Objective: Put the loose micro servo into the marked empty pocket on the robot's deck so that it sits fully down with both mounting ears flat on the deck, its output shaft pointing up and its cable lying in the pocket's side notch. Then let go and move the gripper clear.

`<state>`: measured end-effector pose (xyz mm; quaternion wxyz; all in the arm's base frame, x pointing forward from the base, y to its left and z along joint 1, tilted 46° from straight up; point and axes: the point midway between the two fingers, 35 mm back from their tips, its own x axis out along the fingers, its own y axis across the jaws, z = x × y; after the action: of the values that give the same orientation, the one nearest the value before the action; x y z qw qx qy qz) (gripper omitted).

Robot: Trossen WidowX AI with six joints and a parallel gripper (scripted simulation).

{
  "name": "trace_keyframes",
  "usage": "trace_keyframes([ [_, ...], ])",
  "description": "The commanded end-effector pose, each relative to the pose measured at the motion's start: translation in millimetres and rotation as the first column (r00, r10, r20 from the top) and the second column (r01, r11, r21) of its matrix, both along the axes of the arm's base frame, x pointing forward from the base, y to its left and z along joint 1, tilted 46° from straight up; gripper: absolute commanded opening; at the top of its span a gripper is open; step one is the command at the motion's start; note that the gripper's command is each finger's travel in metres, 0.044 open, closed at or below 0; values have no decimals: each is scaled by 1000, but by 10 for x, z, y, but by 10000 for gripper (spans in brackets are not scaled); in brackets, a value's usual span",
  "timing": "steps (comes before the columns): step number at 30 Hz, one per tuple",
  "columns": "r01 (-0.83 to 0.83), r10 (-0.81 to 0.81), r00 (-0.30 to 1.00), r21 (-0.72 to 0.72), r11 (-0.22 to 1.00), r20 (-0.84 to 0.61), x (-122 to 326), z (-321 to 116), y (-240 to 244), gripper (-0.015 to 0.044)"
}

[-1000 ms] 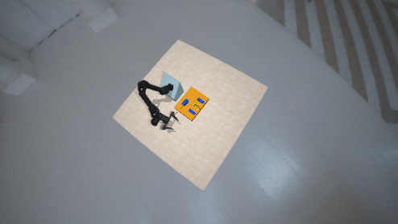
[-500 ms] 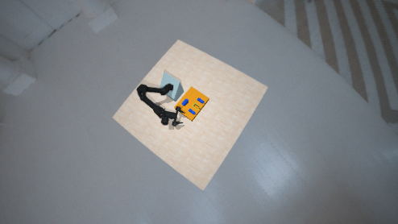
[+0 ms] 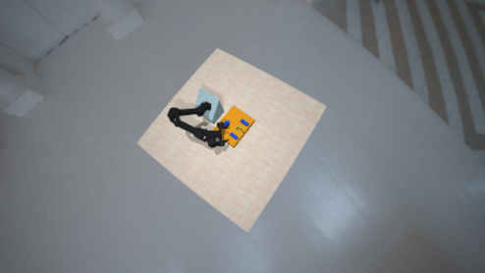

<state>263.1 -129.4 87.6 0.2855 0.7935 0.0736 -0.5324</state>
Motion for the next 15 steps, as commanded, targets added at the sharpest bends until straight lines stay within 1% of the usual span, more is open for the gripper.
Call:
trace_keyframes([
  [1,-26,23,994,-18,1000,-107,-59,-143,127,440],
  [8,-104,80,955,-71,992,-285,-195,-325,317,440],
  [15,-201,120,884,-136,970,-451,-349,-441,465,440],
])
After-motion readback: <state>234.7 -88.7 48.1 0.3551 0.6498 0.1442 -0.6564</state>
